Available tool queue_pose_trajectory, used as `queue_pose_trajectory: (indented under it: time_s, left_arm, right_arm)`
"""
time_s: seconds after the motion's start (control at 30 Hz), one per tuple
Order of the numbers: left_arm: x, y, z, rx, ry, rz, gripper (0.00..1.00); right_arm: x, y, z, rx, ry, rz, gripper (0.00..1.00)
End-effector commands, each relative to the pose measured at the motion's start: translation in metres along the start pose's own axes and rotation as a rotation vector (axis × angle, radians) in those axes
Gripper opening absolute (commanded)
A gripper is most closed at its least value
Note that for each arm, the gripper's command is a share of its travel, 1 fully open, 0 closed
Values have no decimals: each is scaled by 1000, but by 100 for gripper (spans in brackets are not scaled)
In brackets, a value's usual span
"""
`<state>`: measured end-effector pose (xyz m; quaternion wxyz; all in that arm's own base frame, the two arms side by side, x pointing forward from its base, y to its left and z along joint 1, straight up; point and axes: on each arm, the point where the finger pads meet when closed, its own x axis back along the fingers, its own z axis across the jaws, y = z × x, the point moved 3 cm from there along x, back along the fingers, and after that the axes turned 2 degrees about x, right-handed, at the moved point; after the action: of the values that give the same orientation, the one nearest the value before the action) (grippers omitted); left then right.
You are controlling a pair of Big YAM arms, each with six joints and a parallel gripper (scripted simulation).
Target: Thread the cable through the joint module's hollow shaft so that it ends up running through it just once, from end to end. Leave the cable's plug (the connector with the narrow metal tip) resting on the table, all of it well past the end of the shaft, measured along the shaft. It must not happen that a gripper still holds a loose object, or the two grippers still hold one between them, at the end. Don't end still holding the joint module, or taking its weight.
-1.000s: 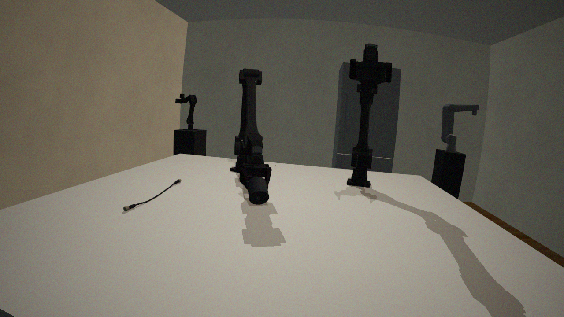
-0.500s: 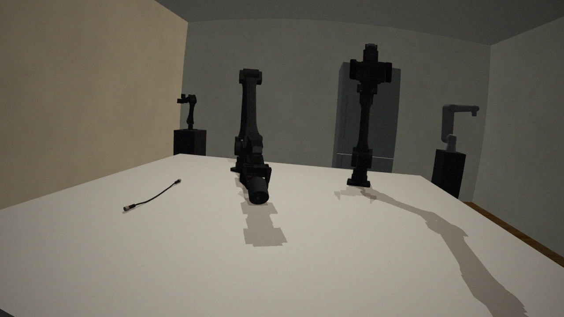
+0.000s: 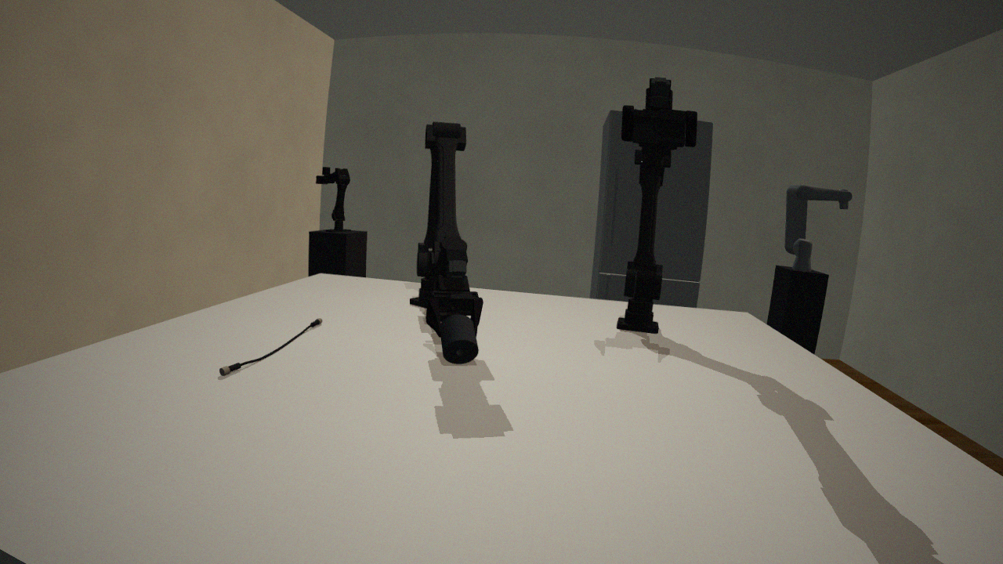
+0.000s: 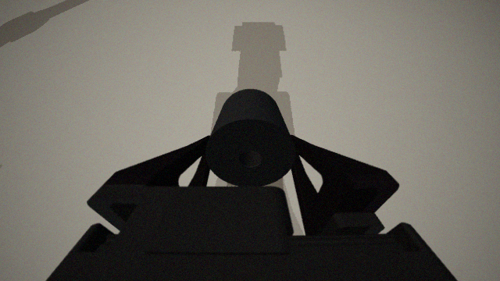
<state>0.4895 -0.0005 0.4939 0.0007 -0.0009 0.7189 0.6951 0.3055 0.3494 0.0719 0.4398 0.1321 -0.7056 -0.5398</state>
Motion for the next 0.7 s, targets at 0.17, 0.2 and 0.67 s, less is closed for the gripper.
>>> queue_pose_trajectory:
  time_s: [0.17,0.2,0.67]
  left_arm:
    - [-2,12,4,8,9,-19,100]
    - [-2,12,4,8,9,-19,100]
    - [-2,12,4,8,9,-19,100]
  right_arm:
    - [-3,59,2,3,-2,-158,70]
    - [-3,59,2,3,-2,-158,70]
    - [-5,38,2,3,0,-112,96]
